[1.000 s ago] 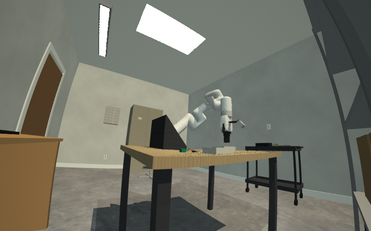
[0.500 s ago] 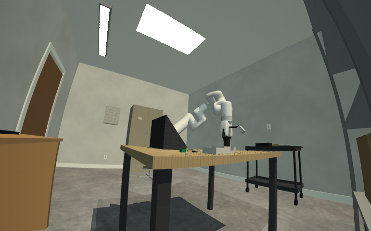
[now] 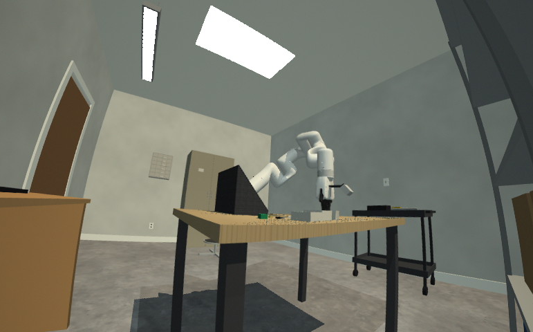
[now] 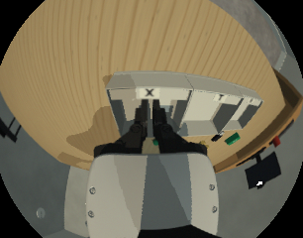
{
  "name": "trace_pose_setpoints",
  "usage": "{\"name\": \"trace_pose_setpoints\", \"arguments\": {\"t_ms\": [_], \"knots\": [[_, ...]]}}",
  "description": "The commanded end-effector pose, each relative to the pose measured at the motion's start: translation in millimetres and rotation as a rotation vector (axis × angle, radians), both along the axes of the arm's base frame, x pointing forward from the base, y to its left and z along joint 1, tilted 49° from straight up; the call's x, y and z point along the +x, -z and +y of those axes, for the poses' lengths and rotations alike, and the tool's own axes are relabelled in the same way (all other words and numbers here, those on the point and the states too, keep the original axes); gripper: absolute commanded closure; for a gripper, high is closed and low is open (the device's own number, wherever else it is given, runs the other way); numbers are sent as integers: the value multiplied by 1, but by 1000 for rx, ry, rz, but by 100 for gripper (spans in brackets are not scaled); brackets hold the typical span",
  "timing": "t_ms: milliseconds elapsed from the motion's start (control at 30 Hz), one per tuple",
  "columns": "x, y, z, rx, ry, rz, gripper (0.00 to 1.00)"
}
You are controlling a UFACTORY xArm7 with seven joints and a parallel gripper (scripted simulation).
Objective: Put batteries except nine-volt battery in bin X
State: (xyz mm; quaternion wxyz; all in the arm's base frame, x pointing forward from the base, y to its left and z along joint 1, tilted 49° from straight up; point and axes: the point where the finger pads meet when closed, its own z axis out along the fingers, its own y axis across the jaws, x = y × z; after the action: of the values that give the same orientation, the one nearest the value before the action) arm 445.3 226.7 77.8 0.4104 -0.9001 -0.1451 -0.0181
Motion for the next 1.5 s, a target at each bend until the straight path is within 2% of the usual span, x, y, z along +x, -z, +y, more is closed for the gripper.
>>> {"name": "trace_pose_setpoints", "arguments": {"t_ms": [0, 1467], "knots": [[2, -1, -1, -1, 4, -3, 93], [2, -6, -7, -1, 4, -3, 93]]}}
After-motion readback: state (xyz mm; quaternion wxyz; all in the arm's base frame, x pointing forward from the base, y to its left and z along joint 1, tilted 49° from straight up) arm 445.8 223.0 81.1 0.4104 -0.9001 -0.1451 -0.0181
